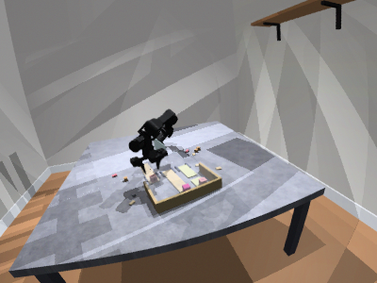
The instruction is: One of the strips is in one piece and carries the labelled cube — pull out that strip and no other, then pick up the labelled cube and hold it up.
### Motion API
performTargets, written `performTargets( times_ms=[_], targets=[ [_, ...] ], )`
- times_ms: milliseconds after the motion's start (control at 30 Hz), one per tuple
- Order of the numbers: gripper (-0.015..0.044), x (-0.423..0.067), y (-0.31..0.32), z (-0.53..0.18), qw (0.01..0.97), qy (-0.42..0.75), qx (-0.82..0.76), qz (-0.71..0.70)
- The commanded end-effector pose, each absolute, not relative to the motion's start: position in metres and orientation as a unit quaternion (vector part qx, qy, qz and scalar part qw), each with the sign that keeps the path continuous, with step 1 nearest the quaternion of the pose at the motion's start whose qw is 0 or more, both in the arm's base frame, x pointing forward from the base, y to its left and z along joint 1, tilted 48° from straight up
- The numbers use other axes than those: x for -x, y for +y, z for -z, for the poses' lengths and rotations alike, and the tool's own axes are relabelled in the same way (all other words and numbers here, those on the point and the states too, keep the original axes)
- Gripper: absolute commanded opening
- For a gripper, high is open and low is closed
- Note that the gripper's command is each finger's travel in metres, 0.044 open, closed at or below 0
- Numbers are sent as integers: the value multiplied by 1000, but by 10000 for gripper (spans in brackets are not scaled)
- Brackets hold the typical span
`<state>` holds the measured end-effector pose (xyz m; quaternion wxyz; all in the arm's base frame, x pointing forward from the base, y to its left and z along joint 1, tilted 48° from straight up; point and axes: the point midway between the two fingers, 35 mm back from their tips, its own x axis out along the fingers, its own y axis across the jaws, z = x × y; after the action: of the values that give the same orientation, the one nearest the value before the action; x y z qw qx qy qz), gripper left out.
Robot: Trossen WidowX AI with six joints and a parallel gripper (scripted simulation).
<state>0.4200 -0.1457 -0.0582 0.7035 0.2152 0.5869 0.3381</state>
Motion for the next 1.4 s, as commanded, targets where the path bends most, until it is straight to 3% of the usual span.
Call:
performTargets(
  times_ms=[0, 967, 1100, 1300, 1367],
  targets=[
    [256, -423, -143, 60, 706, 584, -216, -337],
    [250, -427, -109, 91, 706, 584, -217, -338],
    [145, -427, -111, 89, 706, 585, -212, -339],
    [105, -427, -111, 89, 706, 585, -212, -339],
    [53, -427, -111, 89, 706, 585, -212, -339]
  ],
)
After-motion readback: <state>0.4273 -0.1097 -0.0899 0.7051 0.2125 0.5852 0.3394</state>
